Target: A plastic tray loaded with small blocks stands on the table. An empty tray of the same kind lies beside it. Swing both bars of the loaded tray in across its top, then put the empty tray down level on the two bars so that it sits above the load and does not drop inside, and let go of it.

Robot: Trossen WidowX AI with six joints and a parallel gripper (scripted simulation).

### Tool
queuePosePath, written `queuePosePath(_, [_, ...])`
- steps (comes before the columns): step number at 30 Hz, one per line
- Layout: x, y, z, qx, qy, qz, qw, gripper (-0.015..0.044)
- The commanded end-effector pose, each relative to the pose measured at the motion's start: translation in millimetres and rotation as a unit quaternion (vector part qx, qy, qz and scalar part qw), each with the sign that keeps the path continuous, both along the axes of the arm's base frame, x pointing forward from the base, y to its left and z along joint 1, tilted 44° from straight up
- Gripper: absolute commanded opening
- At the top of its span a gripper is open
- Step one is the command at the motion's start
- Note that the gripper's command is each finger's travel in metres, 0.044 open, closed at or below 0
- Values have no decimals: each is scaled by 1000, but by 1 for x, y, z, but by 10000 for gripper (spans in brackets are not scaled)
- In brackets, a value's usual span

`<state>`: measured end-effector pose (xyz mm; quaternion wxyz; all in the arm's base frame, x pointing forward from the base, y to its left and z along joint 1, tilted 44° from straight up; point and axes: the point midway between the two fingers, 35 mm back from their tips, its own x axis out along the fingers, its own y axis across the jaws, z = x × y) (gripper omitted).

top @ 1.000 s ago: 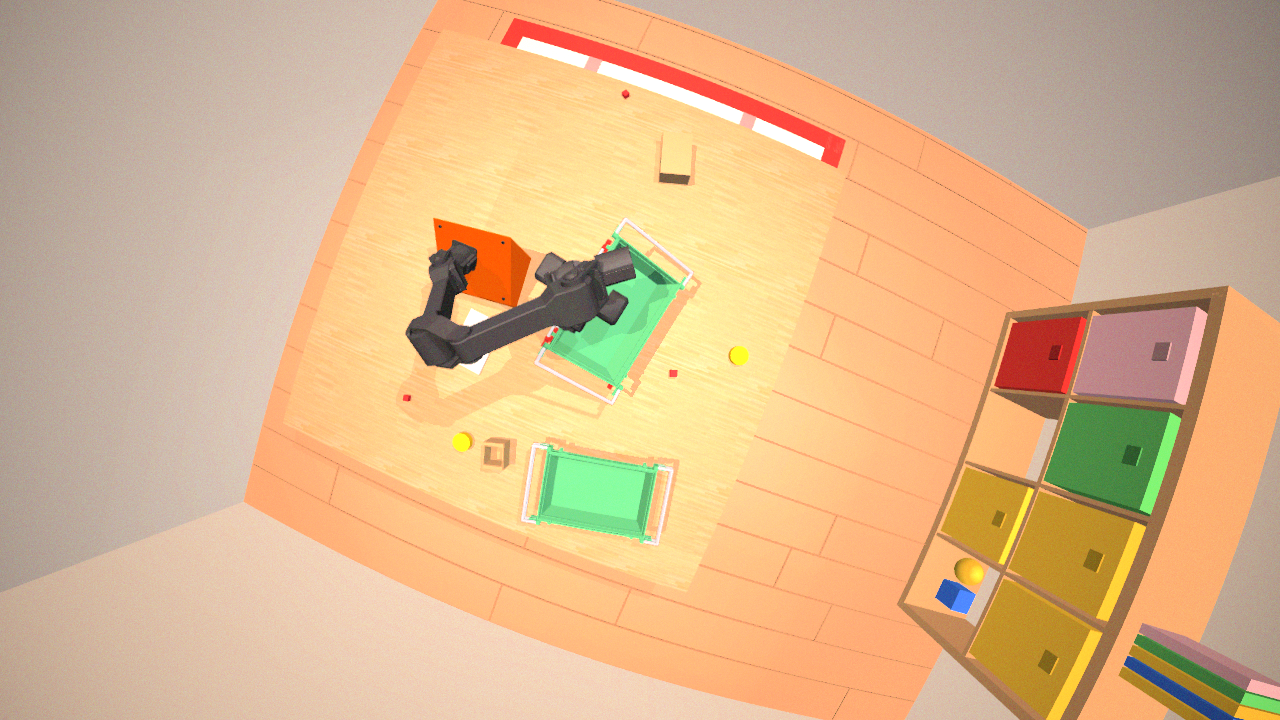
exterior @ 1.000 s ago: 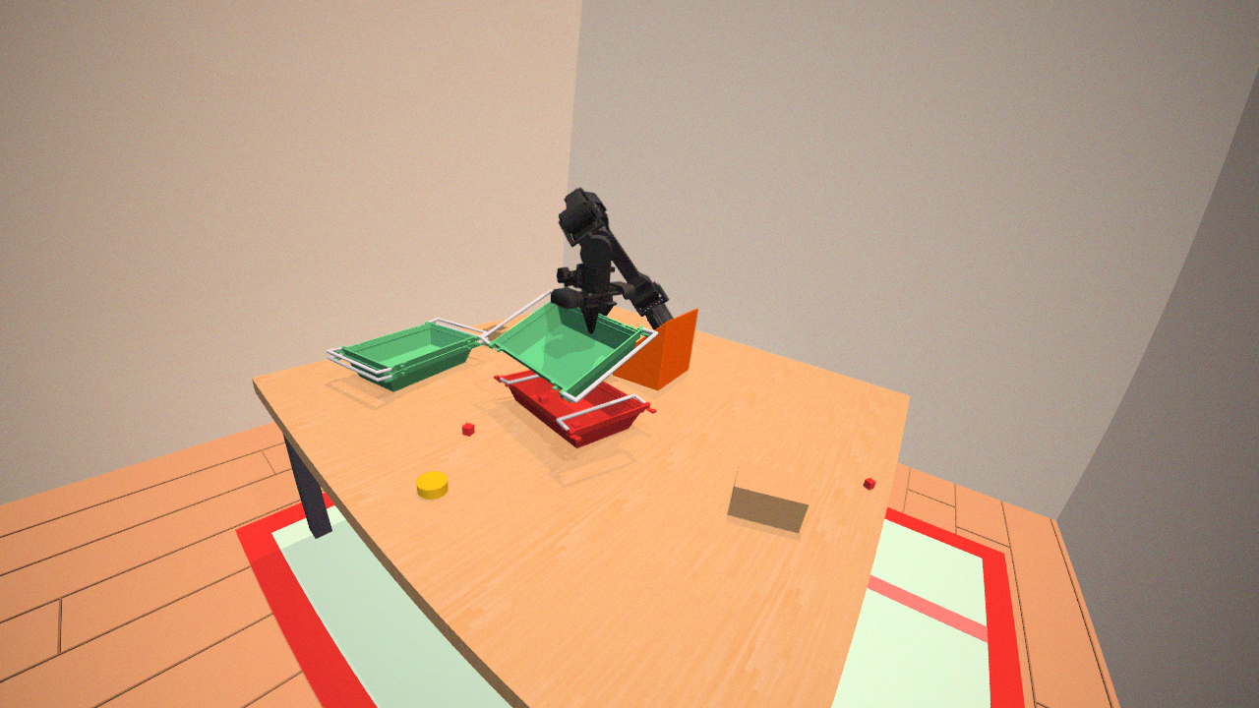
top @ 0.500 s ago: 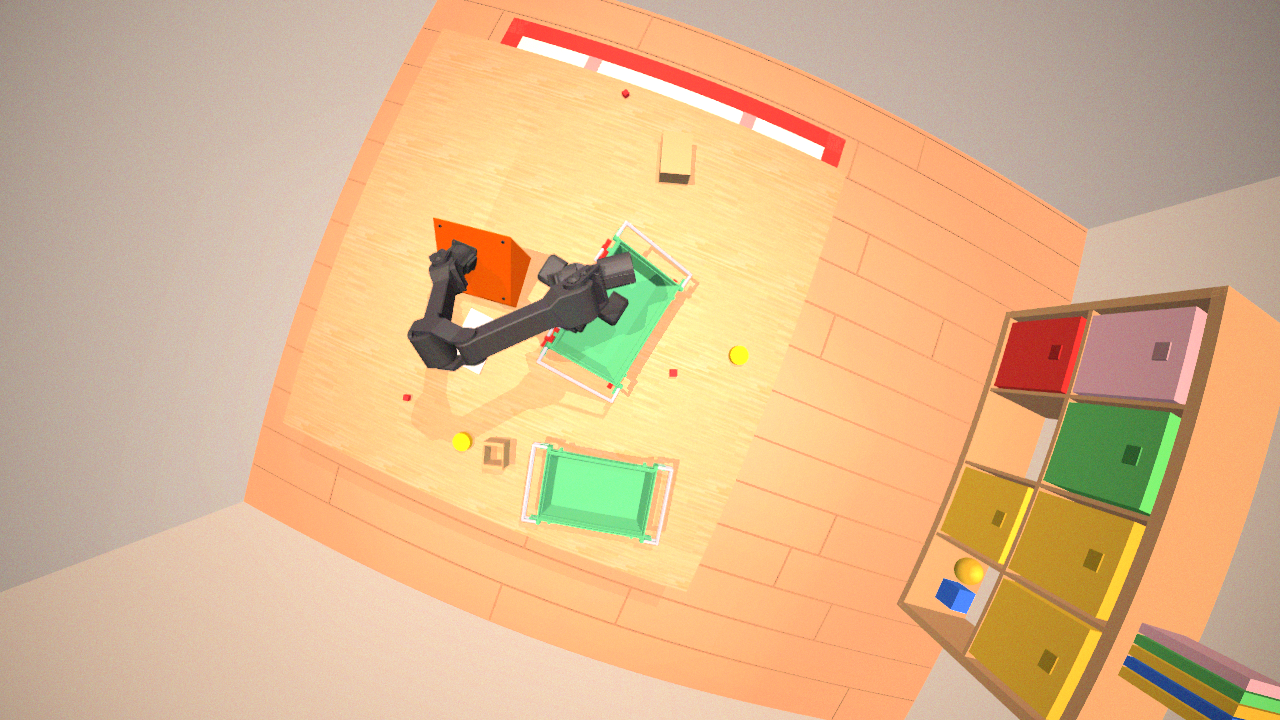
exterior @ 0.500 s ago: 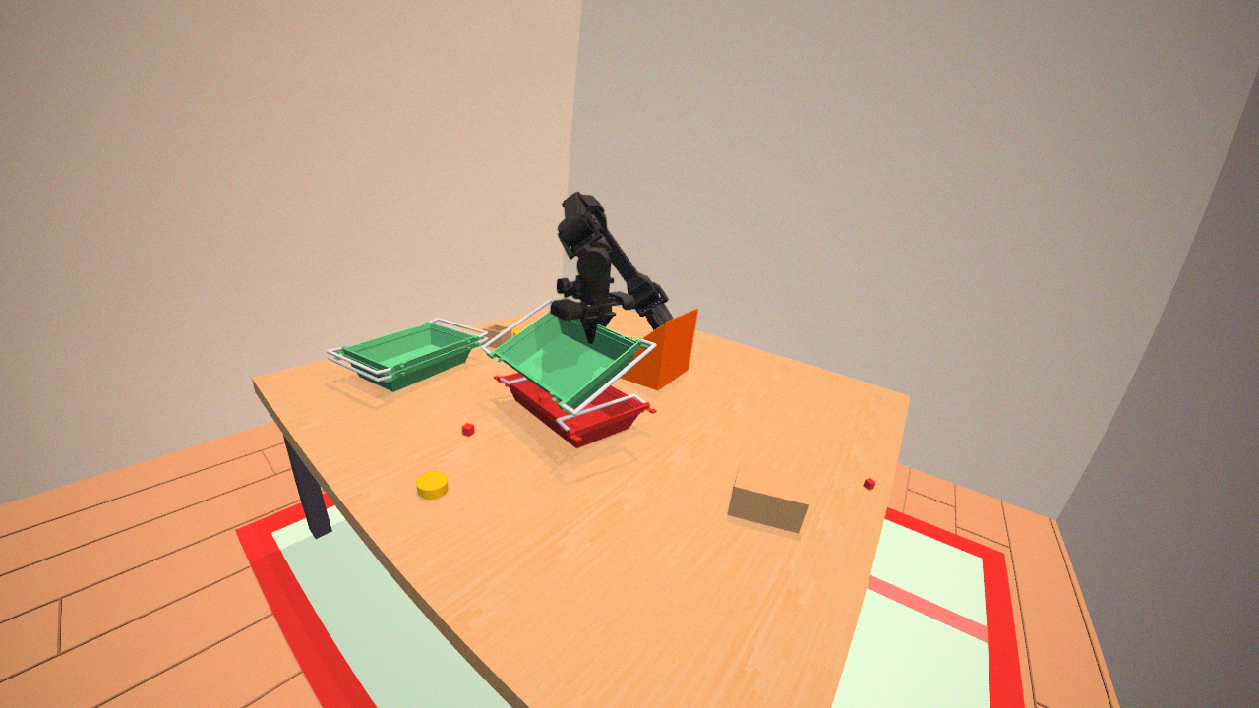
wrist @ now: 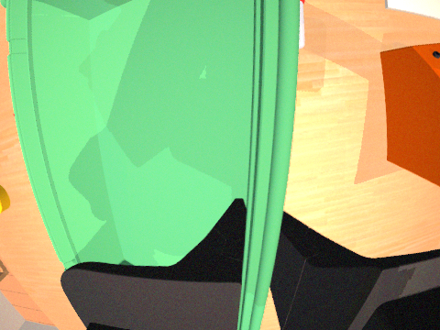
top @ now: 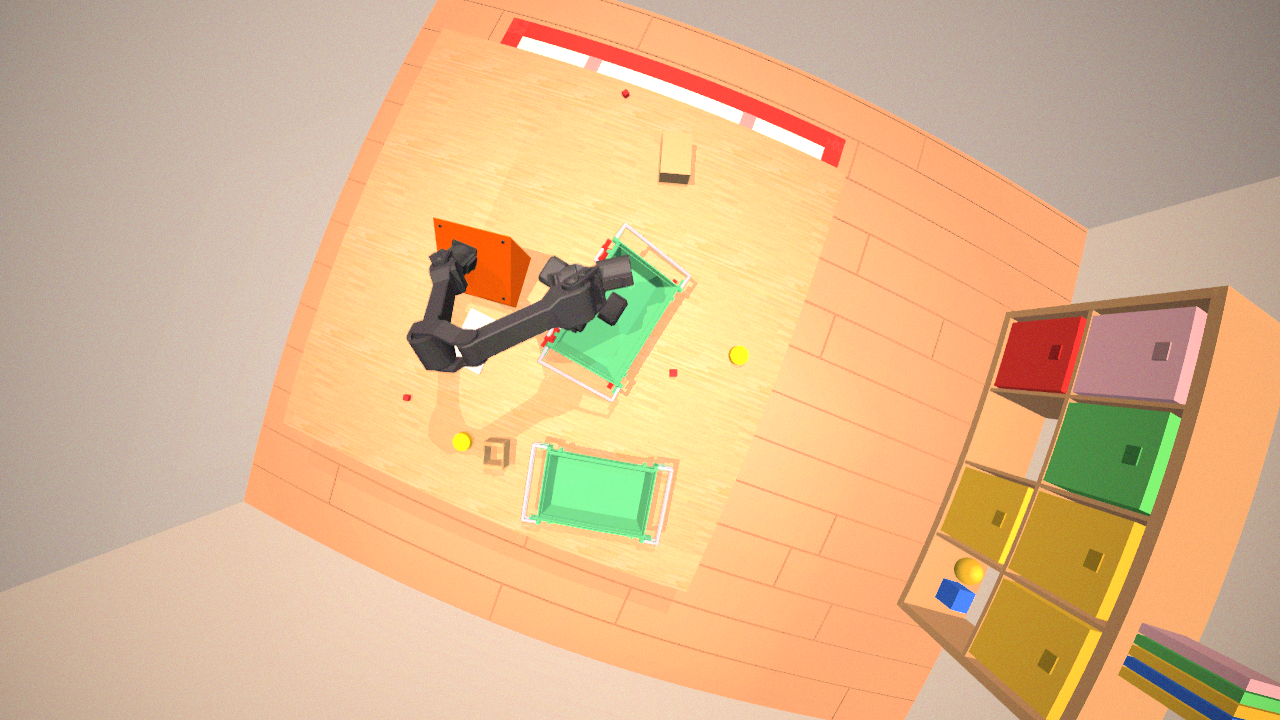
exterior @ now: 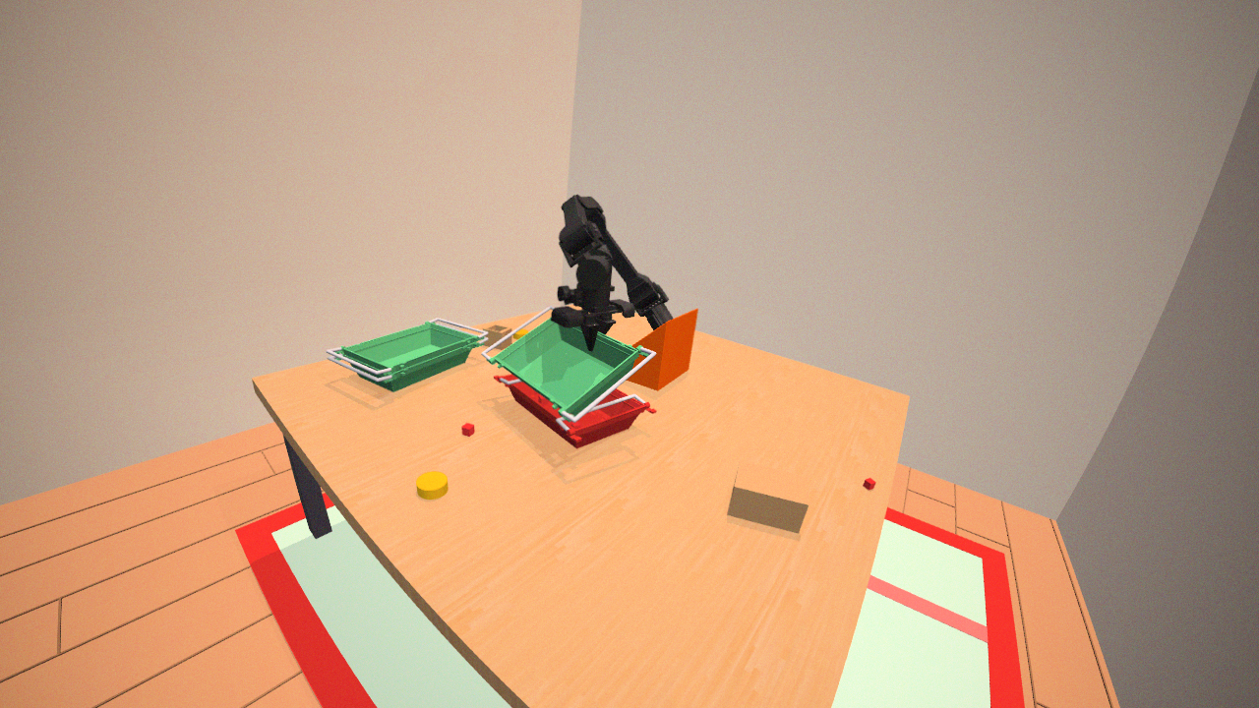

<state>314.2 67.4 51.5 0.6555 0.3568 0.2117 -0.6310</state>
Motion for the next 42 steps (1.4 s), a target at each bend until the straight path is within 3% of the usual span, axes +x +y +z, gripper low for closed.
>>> queuePosePath(1, [-2,-2,-2,0,-1,3,1000,0])
queuePosePath(42, [-17,-19,-25,-1,0,3,1000,0])
